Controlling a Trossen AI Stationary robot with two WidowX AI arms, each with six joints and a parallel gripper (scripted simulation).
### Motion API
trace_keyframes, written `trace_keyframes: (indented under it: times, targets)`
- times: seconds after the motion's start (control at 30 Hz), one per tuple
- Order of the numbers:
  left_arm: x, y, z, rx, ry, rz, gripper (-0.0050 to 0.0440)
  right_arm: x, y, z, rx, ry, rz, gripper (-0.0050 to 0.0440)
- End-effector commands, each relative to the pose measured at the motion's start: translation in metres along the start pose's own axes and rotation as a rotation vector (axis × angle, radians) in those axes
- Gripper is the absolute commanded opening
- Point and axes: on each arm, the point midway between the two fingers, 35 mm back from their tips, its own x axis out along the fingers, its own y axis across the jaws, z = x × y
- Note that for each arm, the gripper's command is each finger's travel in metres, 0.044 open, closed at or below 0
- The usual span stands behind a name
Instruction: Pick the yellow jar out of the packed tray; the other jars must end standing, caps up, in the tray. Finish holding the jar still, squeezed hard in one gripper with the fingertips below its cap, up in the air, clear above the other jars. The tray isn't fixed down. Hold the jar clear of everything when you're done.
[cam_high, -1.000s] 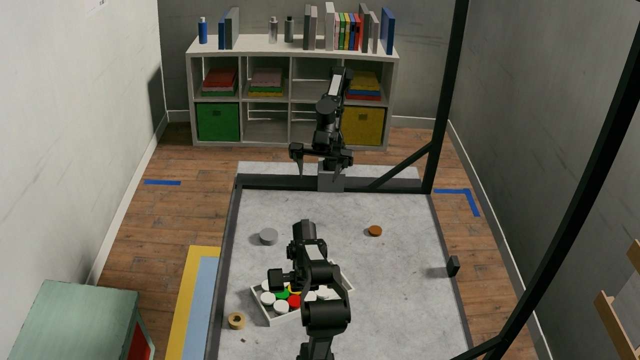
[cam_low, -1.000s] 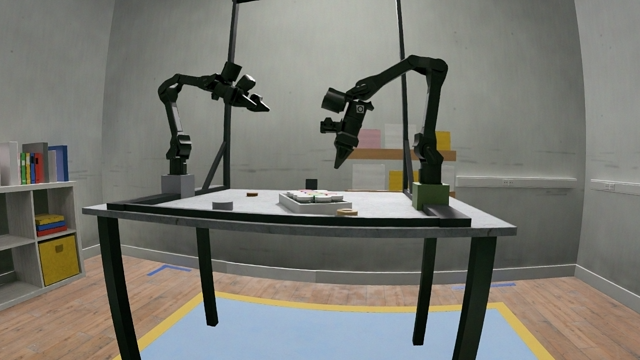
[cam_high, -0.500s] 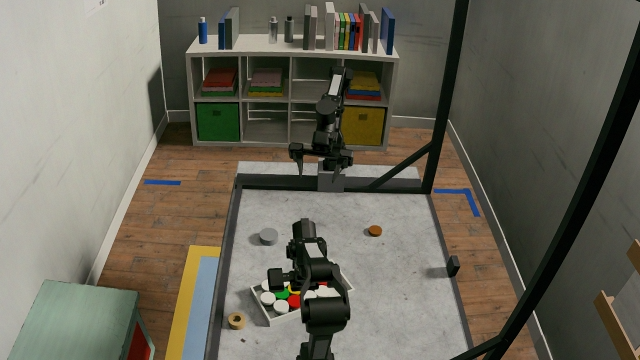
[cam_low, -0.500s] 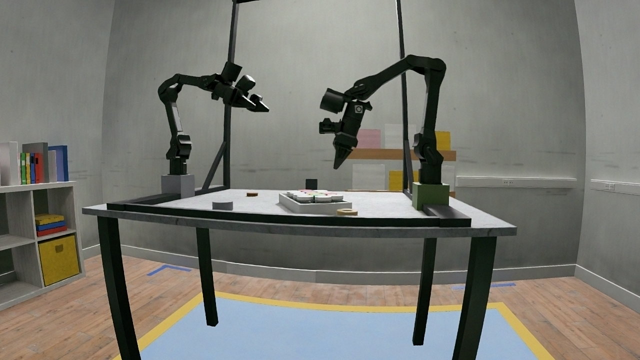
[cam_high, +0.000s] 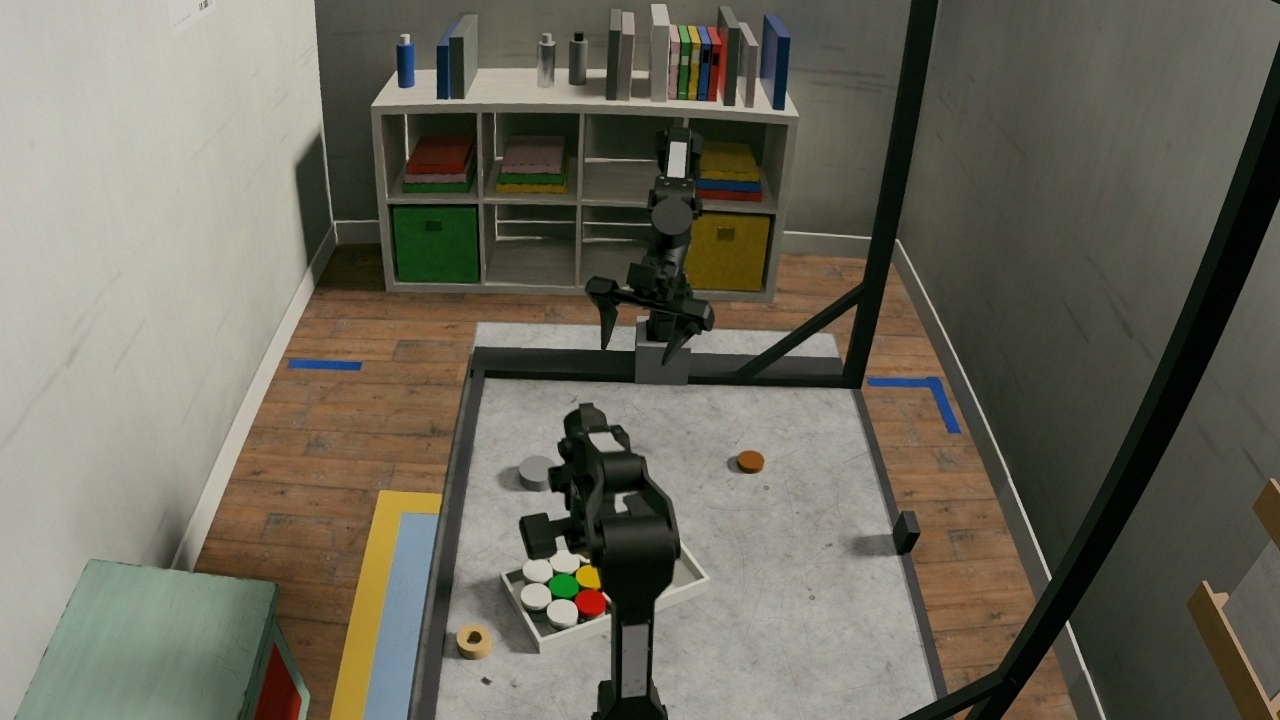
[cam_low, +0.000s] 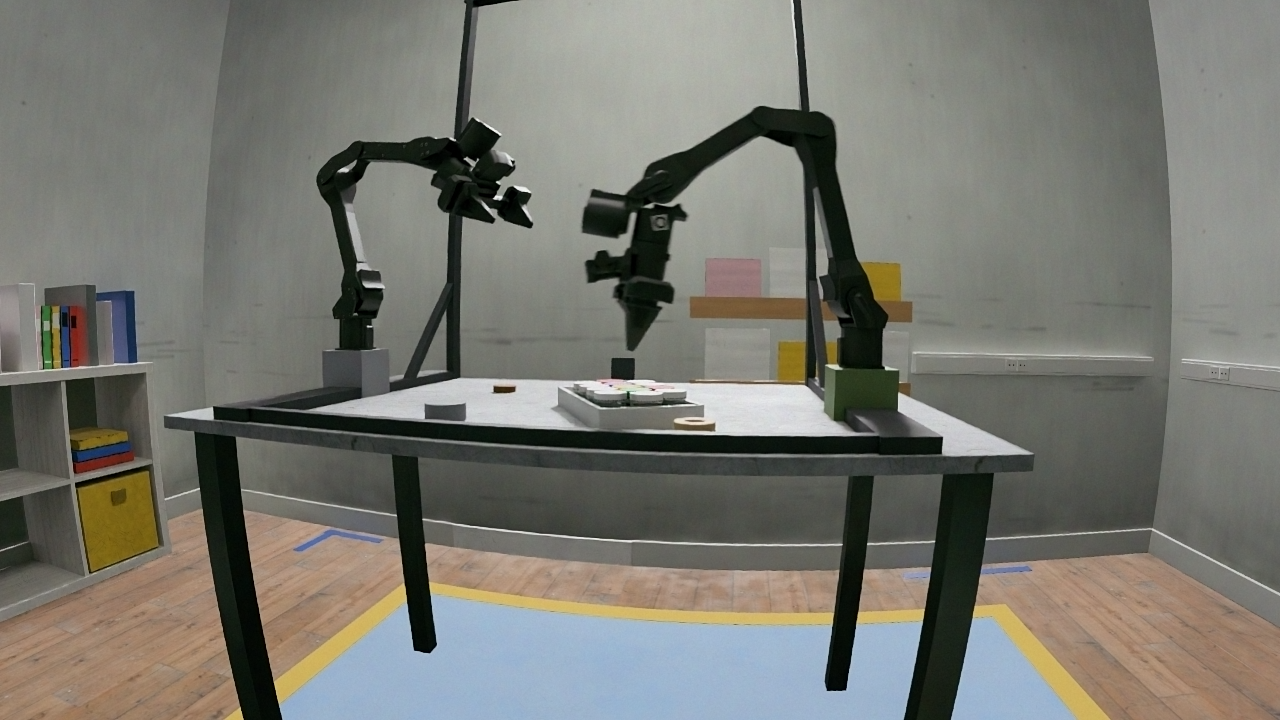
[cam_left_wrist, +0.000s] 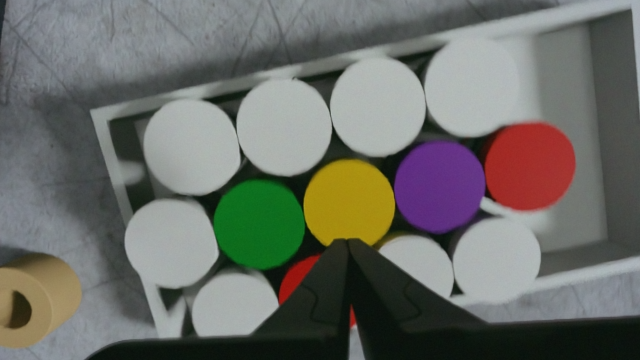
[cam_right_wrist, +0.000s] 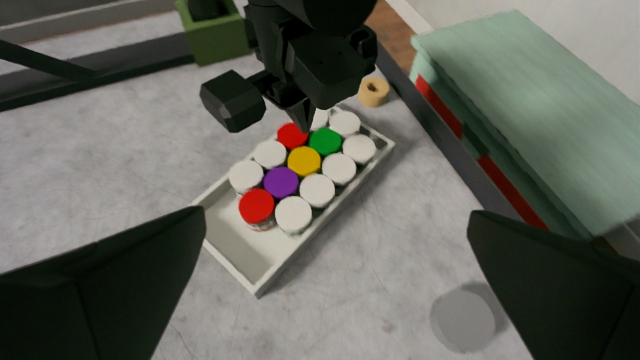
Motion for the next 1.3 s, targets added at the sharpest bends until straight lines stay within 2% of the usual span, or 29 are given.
trace_keyframes:
  times: [0.0,0.27,0.5,0.77,1.27]
  targets:
    - [0.002,0.0,0.034,-0.065,0.041,0.004,-0.005,-0.013,-0.001,0.011,0.051,0.019,-0.067,0.044]
    - [0.017,0.002,0.061,-0.138,0.122,0.018,-0.005,-0.015,-0.002,0.009,0.063,0.037,-0.096,0.044]
    - [0.021,0.003,0.07,-0.16,0.144,0.023,-0.005,-0.017,-0.003,0.01,0.066,0.033,-0.097,0.044]
    - [0.022,0.002,0.073,-0.161,0.149,0.025,-0.005,-0.017,-0.003,0.011,0.064,0.032,-0.094,0.044]
    - [0.053,0.004,0.063,-0.159,0.167,0.029,-0.005,-0.016,-0.004,0.007,0.06,0.04,-0.096,0.044]
